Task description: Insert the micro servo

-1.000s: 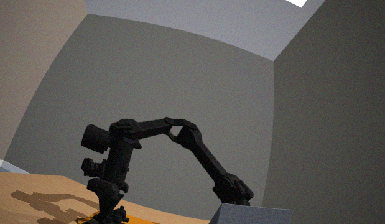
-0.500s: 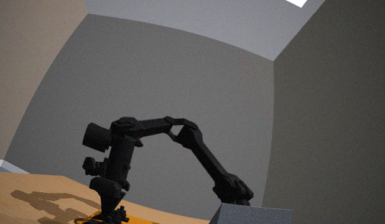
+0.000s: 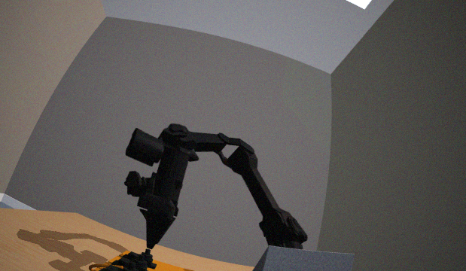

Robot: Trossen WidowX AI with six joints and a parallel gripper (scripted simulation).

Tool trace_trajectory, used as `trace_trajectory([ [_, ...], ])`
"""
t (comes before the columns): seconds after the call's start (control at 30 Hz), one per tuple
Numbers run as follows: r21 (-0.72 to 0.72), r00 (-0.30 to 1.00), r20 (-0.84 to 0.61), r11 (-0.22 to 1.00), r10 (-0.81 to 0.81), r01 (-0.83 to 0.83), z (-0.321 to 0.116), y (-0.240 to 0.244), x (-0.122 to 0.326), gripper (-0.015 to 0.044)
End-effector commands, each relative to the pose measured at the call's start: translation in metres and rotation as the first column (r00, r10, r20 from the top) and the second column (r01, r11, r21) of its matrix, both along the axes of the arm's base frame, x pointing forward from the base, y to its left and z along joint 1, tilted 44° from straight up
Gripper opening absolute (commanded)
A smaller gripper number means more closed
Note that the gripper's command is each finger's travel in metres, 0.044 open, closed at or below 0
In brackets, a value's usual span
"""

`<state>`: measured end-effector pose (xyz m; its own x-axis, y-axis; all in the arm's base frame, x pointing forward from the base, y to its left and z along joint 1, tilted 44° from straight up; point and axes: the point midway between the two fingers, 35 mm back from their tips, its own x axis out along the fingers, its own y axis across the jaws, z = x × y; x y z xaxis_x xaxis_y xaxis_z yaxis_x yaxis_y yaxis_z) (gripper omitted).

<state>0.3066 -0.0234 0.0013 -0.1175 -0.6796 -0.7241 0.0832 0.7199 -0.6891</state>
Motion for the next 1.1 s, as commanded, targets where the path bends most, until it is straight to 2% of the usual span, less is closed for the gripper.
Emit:
trace_trajectory([
  [0.0, 0.003, 1.0, 0.005, 1.0, 0.007, -0.007, 0.021, 0.027, -0.039, 0.044],
  [0.1, -0.004, 1.0, 0.005, 1.0, 0.002, -0.002, 0.03, 0.035, -0.061, 0.044],
  [0.27, -0.004, 1.0, 0.005, 1.0, 0.003, -0.003, 0.032, 0.036, -0.06, 0.044],
  [0.5, -0.002, 1.0, 0.005, 1.0, 0.014, -0.014, 0.063, 0.066, -0.053, 0.044],
  [1.07, -0.002, 1.0, 0.005, 1.0, 0.014, -0.014, 0.064, 0.067, -0.053, 0.044],
])
